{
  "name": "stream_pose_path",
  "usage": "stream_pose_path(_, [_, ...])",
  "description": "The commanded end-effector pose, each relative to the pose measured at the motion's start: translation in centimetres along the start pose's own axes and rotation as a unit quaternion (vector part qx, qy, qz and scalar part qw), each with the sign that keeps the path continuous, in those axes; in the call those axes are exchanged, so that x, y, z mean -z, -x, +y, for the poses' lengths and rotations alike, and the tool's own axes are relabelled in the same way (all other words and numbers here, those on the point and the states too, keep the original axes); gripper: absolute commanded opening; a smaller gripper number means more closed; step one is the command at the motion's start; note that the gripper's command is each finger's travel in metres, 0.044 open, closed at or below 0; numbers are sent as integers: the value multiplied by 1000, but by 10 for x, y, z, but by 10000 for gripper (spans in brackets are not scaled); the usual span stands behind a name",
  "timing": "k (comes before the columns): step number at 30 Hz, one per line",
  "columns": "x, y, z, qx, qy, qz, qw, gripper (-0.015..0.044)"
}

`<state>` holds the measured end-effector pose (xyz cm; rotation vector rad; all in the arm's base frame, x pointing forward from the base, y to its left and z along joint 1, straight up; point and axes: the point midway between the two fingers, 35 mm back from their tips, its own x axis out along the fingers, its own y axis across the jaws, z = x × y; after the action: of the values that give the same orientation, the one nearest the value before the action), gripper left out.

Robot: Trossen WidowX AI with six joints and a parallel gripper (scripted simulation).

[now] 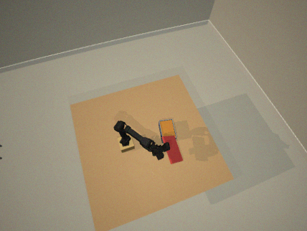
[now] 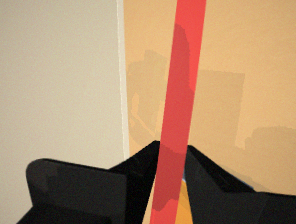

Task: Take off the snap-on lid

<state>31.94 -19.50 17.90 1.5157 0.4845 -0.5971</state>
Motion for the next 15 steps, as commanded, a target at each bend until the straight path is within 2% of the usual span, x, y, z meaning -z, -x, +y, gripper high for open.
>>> stream_pose_path(1, [-8,3,5,-7,6,0,1000,0])
stream_pose_path(15, [-36,5,3,-7,7,-1,1000,0])
